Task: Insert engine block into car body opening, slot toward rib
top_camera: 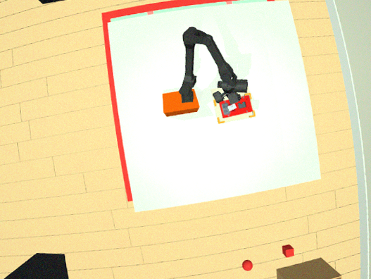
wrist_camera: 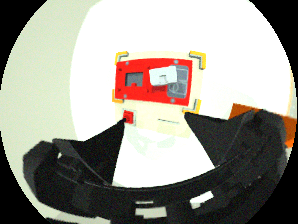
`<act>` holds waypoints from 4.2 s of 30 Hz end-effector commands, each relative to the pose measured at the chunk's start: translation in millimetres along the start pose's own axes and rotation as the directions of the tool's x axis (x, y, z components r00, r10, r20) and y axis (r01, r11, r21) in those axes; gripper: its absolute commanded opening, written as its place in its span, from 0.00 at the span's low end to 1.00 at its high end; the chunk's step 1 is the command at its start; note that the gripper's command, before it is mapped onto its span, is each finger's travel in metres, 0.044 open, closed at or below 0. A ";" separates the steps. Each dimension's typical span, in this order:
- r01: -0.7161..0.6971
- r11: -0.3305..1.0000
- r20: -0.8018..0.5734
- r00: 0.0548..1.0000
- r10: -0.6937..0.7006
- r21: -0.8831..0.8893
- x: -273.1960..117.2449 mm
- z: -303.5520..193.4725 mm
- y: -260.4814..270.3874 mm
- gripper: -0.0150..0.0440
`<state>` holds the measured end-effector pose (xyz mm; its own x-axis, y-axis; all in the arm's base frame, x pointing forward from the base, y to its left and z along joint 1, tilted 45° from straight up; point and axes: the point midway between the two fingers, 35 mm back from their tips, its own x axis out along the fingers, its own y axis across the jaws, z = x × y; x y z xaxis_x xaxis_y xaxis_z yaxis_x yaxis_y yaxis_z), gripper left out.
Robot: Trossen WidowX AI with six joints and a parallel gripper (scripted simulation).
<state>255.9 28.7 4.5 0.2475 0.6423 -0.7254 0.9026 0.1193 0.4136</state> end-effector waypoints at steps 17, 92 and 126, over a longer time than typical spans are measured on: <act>0.037 0.787 -0.027 0.997 -0.069 -0.616 0.9 2.4 1.6 1.00; -0.290 -0.956 -0.168 0.941 -0.293 0.040 -1.6 2.5 8.4 1.00; -0.289 -0.956 -0.165 0.942 -0.292 0.041 48.4 67.8 -15.8 1.00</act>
<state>279.1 2.4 -70.5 -0.0853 0.6907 -0.7181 -0.9179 -0.3349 -0.2130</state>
